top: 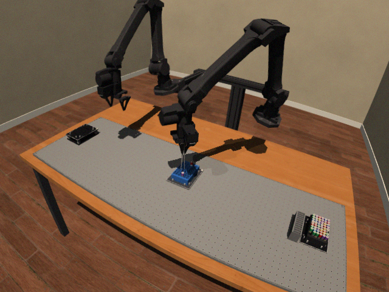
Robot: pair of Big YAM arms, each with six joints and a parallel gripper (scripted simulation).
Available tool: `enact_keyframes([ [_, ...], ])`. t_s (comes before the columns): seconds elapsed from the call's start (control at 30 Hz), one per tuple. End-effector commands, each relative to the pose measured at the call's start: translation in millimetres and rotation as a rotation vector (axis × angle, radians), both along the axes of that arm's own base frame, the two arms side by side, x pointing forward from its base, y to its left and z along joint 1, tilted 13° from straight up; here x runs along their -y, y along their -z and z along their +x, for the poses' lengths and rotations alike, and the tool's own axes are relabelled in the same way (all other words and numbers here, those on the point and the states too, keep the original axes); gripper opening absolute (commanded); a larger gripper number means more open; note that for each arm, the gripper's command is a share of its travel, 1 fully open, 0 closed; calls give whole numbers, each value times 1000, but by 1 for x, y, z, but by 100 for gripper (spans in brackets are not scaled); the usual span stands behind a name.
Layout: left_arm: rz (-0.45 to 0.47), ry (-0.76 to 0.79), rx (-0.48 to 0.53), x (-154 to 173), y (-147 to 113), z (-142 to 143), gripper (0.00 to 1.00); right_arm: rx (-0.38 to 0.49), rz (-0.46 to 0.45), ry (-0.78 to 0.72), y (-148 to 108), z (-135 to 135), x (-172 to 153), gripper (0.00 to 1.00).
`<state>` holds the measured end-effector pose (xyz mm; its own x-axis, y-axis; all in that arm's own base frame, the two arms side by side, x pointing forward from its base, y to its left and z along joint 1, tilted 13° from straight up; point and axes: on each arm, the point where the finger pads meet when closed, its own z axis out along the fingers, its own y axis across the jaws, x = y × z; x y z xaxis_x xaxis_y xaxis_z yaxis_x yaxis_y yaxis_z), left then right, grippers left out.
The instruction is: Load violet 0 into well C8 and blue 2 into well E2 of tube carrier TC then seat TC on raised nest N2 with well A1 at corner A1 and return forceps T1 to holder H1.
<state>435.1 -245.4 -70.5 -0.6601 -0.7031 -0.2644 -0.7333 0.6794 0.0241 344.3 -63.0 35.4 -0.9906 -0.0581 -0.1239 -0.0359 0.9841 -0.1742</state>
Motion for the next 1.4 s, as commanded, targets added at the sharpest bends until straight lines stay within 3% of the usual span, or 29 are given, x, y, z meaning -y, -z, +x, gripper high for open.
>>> enact_keyframes([
  [0.0,-16,0,17,7,-17,3,11,82,-8,19,-24,31,5,100],
  [0.17,-4,0,-2,6,-10,-1,11,82,-8,19,-24,31,5,100],
  [0.4,-18,1,16,8,-24,1,11,82,-8,19,-25,31,5,100],
  [0.43,6,-1,-17,2,-5,-5,11,82,-8,19,-24,31,5,100],
  [0.5,10,-2,-24,0,-2,-7,10,82,-8,19,-24,31,5,100],
  [1.37,-5,0,-5,-2,-13,4,7,82,-8,19,-24,31,5,100],
])
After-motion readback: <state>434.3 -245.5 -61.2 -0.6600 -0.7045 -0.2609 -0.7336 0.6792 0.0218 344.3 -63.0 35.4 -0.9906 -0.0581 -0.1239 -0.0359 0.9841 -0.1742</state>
